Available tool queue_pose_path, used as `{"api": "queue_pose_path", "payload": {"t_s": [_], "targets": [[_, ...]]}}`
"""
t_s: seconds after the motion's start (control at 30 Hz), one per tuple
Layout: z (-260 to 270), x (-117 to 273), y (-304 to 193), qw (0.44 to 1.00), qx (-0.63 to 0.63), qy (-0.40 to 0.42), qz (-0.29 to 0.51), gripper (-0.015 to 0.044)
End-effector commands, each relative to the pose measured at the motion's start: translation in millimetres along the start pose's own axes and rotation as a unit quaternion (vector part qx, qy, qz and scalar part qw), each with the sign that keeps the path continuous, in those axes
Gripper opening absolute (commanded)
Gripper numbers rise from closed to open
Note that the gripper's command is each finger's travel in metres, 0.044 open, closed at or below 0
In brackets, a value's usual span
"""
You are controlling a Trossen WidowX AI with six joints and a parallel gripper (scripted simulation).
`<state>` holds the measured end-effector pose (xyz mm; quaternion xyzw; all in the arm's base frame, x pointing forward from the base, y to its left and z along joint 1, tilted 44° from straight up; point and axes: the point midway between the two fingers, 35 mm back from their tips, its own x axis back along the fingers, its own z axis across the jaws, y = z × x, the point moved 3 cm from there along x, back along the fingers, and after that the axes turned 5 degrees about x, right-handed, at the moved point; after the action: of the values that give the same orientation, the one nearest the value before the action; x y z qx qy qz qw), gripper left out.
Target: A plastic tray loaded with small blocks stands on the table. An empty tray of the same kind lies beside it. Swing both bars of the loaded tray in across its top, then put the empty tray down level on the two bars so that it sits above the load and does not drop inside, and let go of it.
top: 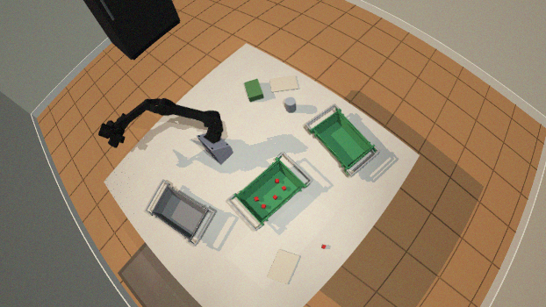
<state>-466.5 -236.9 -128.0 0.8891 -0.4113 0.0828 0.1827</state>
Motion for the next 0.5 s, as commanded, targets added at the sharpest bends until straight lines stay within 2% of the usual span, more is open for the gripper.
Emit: {"api": "queue_pose_path", "payload": {"t_s": [0.0,0.27,0.37,0.47], "targets": [[0.0,0.0,0.0,1.000,0.000,0.000,0.000,0.0374],[3.2,6.5,0.9,1.000,0.010,0.009,-0.006,0.0164],[21.4,43.7,3.5,0.996,0.057,0.059,-0.036,0.0085],[40.6,87.2,2.1,0.986,0.106,0.111,-0.066,0.0085]]}}
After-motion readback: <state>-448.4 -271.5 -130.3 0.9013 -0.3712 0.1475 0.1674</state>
